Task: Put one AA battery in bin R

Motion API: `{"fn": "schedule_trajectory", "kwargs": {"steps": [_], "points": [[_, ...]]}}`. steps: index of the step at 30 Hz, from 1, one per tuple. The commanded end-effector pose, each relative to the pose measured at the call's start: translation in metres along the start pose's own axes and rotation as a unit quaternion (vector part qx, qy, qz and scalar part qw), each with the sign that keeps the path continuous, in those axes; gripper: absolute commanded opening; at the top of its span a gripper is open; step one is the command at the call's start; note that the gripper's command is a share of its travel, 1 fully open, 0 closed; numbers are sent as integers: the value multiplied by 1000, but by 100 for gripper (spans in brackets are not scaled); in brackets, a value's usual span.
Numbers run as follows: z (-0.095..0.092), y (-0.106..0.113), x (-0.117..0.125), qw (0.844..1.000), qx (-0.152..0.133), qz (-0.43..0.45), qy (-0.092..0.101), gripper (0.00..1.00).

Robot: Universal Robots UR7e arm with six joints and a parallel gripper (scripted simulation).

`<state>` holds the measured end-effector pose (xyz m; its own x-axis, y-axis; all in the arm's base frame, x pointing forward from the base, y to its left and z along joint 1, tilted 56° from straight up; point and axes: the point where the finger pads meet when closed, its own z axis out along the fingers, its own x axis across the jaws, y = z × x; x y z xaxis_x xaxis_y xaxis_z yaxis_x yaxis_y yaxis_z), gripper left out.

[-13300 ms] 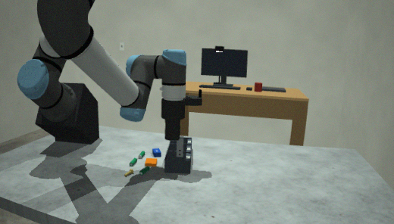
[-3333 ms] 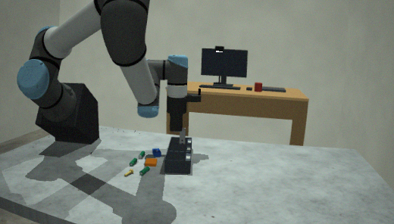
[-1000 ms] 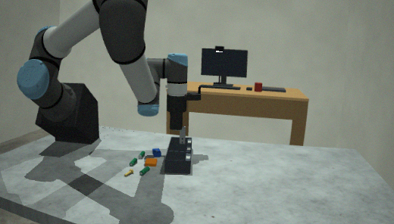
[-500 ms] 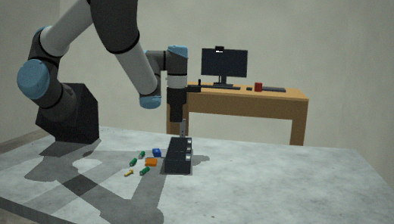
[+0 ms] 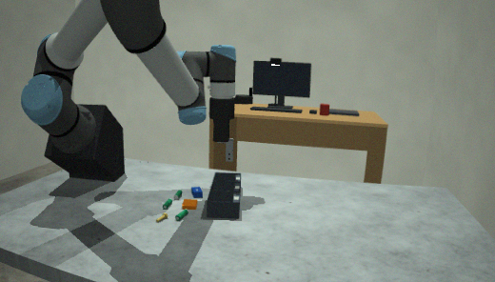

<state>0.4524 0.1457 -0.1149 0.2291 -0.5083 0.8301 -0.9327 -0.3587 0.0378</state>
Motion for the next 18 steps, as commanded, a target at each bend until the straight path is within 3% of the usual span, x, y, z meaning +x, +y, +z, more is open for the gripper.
{"fn": "schedule_trajectory", "kwargs": {"steps": [1, 8, 18], "points": [[-45, -1, 0, 1000, -2, 2, 1, 31], [-103, -2, 0, 1000, -2, 2, 1, 31], [-104, -2, 0, 1000, -2, 2, 1, 31]]}}
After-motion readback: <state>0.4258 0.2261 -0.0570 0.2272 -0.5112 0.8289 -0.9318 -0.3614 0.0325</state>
